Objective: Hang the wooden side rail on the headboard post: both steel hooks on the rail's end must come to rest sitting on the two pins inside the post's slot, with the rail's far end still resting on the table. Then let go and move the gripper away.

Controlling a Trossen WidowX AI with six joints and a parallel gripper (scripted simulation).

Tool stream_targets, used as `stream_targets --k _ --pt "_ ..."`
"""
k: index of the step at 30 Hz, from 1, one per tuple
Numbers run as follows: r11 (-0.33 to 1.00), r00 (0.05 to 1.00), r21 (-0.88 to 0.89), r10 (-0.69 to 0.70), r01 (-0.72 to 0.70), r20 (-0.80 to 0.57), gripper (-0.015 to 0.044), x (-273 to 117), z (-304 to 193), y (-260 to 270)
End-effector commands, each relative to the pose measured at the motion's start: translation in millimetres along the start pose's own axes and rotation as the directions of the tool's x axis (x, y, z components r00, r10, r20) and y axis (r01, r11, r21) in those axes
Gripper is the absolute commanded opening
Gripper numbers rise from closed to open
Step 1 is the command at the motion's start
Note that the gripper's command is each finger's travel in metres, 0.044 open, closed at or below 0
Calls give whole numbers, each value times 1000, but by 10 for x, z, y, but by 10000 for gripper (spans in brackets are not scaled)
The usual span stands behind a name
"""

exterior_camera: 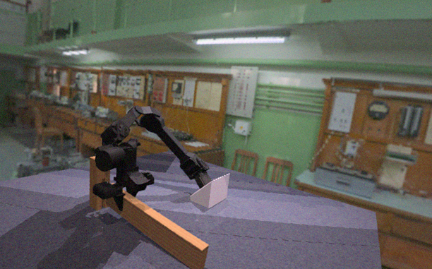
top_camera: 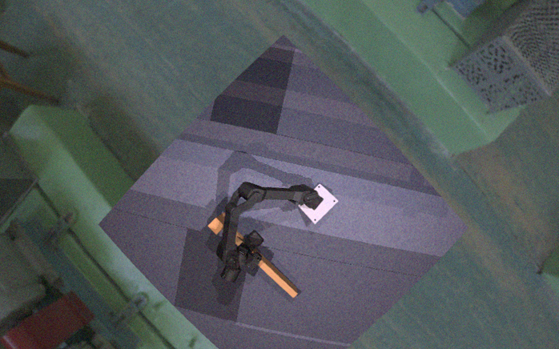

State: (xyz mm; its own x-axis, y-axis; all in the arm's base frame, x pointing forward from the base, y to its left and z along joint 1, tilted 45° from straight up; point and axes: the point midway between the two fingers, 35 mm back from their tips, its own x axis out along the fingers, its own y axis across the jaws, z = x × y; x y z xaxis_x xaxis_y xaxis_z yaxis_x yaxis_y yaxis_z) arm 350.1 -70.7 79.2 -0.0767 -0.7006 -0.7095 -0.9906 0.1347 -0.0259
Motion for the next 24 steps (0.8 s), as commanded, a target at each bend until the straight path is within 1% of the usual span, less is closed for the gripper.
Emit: stream_targets --k 1,24 --pt "1000 1000 1 -10 10 0 0 -29 -15 -14" --pt "1000 1000 1 -10 10 0 0 -28 -41 -12"
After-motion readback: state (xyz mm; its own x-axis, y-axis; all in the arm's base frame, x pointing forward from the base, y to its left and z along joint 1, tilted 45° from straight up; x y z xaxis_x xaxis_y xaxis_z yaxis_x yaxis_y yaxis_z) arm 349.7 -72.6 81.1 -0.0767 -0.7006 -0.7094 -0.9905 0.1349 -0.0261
